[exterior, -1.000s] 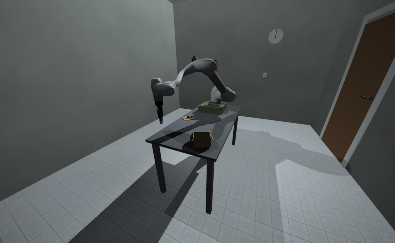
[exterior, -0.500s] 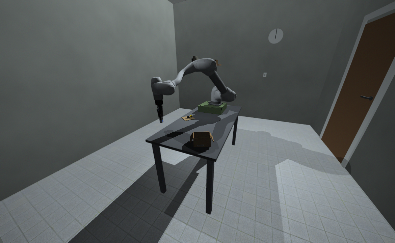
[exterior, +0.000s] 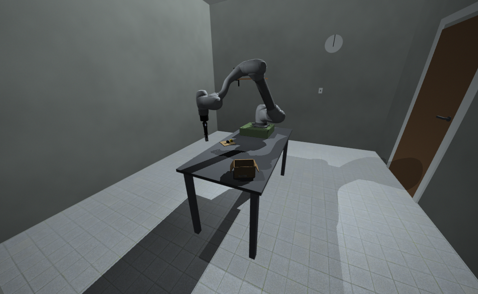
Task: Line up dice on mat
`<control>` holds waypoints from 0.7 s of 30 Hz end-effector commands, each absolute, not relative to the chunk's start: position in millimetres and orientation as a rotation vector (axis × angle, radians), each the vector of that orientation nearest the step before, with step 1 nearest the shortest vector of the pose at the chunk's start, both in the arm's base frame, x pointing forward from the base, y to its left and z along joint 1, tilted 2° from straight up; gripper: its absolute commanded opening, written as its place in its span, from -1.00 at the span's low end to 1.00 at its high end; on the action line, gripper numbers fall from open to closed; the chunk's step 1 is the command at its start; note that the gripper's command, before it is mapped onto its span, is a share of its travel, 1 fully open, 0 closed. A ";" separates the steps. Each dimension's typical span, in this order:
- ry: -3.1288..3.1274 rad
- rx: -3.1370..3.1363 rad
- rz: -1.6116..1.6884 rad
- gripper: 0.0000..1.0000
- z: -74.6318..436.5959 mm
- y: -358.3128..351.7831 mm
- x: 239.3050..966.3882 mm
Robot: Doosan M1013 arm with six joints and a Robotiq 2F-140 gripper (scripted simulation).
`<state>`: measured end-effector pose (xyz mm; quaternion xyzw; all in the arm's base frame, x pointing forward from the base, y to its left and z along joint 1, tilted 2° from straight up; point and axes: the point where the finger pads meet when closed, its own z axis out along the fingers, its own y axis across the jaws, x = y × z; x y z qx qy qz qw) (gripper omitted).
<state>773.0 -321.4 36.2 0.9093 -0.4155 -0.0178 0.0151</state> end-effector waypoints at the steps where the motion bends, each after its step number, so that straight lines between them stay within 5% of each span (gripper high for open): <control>1: -1.104 2.917 -0.036 -0.57 41.4 -310.2 704.6; 10: -0.811 3.015 -0.039 -0.57 37.0 -277.9 578.7; 21: -0.712 3.041 -0.040 -0.57 33.3 -264.6 537.9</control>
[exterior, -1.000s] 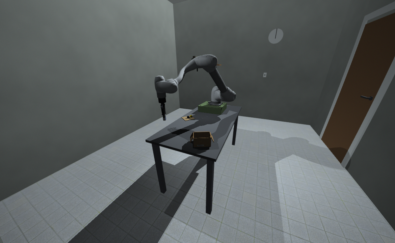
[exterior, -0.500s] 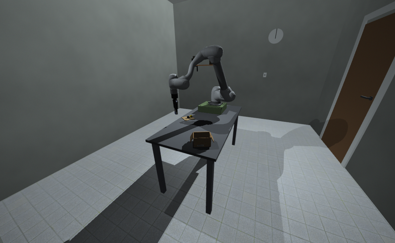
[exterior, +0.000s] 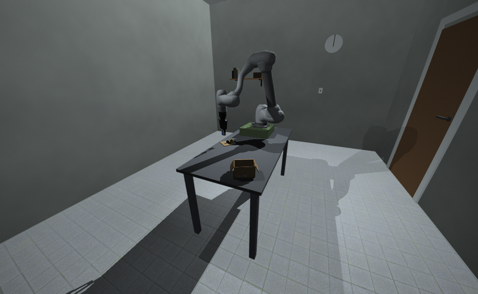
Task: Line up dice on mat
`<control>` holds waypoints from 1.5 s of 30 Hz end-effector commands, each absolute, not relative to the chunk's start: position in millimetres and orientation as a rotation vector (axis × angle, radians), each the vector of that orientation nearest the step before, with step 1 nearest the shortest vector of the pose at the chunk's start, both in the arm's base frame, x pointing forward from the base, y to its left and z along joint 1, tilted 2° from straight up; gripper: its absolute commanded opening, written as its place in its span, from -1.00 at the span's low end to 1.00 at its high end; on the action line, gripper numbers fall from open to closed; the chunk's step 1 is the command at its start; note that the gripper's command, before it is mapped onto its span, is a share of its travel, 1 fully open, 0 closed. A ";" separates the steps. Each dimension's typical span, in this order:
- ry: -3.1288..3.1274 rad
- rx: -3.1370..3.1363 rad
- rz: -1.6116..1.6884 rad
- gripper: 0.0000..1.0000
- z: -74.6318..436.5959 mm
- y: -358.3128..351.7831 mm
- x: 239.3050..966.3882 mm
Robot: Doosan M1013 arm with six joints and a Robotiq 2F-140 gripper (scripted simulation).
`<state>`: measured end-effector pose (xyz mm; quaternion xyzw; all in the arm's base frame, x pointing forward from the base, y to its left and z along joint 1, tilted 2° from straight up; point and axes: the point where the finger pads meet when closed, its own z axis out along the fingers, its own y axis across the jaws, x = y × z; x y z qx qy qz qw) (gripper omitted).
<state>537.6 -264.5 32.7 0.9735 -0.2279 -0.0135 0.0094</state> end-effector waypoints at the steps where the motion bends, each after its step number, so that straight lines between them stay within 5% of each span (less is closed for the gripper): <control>1: -0.712 3.041 -0.040 -0.57 33.3 -264.6 537.9; 45: -0.712 3.041 -0.040 -0.57 -62.2 -265.8 535.1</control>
